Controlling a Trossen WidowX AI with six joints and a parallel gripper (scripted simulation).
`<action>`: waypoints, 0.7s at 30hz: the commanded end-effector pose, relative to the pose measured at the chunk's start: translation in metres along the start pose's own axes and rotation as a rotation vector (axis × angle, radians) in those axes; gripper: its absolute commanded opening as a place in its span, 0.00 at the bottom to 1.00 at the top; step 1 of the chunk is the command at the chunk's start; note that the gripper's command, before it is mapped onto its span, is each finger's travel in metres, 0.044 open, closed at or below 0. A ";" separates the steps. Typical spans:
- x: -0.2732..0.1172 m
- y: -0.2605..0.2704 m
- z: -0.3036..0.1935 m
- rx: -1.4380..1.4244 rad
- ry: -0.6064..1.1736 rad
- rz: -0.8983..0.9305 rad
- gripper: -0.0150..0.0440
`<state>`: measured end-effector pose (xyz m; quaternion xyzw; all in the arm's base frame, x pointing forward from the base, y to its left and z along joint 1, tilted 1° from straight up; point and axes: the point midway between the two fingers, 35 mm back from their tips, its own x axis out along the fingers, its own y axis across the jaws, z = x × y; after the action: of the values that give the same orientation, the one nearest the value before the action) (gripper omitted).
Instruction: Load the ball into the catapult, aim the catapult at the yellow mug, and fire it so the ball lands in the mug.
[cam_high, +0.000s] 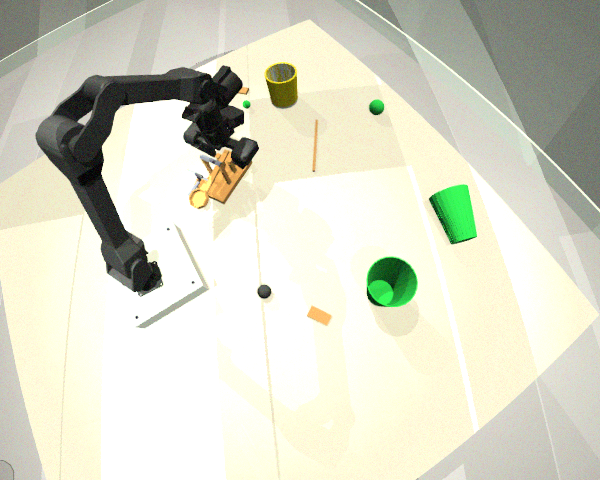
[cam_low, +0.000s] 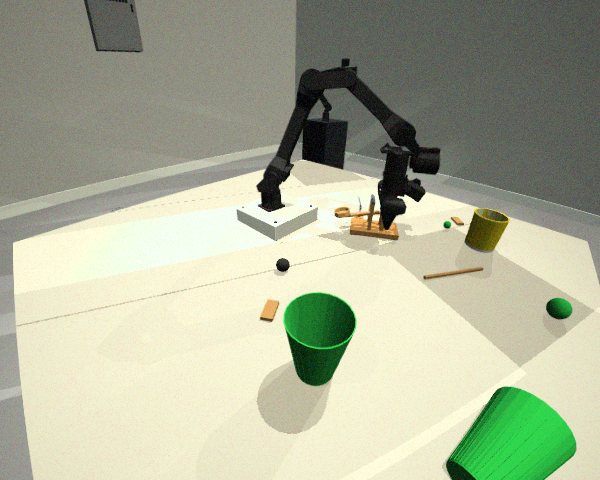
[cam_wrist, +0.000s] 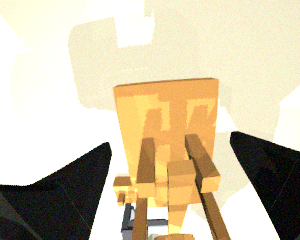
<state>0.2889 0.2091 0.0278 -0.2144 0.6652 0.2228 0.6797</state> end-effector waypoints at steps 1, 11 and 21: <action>0.005 0.000 -0.002 0.003 0.010 -0.001 1.00; 0.002 0.000 -0.001 0.000 0.003 0.000 0.64; -0.001 0.000 0.000 0.000 0.003 0.000 0.37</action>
<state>0.2883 0.2087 0.0254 -0.2149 0.6665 0.2223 0.6784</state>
